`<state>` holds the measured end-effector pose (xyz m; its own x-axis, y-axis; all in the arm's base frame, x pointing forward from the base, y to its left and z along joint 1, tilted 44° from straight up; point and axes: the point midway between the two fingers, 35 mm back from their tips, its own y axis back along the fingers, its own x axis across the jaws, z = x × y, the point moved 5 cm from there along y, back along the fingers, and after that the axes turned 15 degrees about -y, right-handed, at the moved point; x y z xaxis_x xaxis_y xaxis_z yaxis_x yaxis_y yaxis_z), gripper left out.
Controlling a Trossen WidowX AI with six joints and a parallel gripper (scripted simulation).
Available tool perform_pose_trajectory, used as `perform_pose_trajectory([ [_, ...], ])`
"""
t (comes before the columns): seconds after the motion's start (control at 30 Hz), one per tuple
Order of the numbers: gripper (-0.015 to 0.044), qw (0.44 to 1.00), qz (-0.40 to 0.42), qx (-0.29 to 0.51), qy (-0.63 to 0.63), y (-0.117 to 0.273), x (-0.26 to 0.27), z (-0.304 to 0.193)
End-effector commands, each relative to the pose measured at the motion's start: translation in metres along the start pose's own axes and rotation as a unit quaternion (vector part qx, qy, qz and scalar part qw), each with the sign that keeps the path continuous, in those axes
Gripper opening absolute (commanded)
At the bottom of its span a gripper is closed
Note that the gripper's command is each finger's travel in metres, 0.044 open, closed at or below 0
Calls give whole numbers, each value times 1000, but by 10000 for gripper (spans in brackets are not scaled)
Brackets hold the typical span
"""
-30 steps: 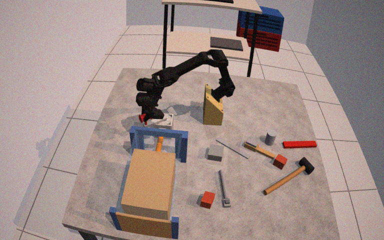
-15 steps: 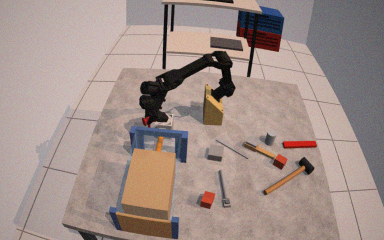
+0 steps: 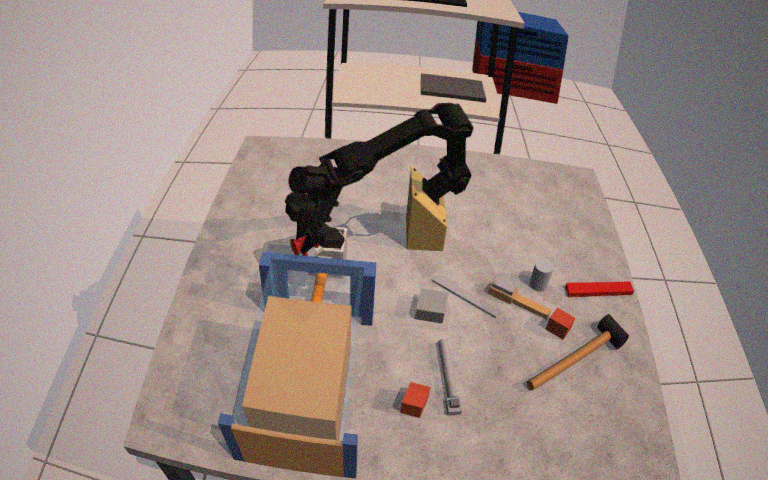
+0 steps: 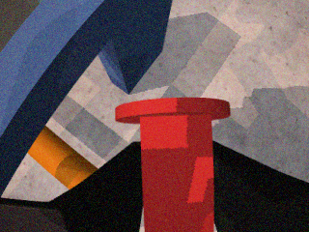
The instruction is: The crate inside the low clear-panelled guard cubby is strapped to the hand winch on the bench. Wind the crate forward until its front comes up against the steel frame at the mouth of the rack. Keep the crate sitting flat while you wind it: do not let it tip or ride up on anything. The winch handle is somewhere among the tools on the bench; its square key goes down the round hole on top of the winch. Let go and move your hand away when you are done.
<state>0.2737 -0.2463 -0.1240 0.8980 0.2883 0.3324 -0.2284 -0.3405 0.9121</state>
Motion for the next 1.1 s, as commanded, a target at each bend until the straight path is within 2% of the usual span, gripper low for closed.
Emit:
perform_pose_trajectory([
  [0.0,0,1000,11,16,1,1,12,-13],
  [1.07,0,1000,12,18,0,17,29,-54],
])
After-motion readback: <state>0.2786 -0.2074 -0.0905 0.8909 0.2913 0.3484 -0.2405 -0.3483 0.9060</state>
